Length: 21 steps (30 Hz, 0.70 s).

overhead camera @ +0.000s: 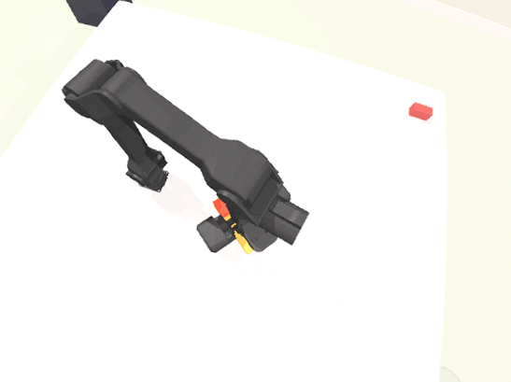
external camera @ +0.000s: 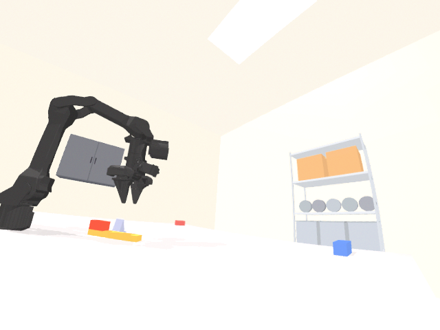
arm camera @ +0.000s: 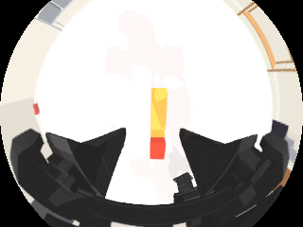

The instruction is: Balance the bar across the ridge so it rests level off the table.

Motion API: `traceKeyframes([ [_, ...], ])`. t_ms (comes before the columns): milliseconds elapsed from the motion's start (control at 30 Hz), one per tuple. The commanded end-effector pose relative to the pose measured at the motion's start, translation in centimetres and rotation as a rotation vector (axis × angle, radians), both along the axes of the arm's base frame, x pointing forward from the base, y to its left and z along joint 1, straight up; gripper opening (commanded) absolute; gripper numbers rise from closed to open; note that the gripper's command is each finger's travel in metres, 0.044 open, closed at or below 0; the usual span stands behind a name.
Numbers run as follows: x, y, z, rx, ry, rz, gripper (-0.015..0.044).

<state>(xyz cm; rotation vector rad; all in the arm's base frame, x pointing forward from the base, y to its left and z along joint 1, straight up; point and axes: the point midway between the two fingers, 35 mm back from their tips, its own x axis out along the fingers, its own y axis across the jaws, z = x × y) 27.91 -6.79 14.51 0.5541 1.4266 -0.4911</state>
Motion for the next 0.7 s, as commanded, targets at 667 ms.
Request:
traceKeyframes([
  [667,-1.2,0.0,-7.3,-0.018,0.064,0.009,0.0315],
])
